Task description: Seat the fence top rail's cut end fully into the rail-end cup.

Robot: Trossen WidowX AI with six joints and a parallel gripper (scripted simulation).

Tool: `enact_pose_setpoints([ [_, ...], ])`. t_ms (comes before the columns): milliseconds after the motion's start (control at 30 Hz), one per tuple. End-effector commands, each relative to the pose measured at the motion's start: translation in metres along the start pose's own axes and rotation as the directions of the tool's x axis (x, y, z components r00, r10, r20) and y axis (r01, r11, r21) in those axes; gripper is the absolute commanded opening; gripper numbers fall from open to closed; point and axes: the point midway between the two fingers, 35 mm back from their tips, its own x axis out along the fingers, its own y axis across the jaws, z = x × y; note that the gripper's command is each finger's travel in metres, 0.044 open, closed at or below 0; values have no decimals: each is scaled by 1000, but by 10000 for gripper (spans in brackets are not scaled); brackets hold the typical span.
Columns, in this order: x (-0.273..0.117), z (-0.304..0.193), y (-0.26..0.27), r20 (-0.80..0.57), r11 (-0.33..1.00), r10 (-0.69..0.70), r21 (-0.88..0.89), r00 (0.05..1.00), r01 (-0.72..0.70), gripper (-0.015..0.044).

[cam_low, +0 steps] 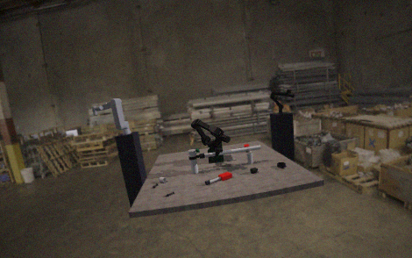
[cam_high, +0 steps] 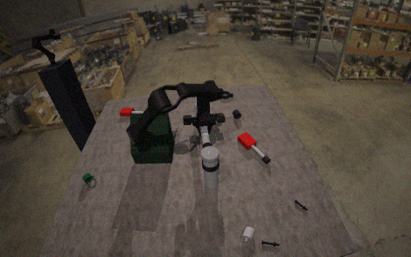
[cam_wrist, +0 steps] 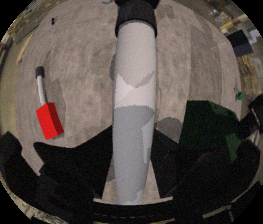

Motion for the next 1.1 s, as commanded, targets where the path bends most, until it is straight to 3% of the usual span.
enact_pose_setpoints([
  [0,0,0,0,0,1000,1,0,1000,-1,53],
  [500,-22,-13,0,-4,1000,2,-1,1000,-2,440],
  [1067,-88,-27,-6,-9,994,45,-95,999,-46,440],
])
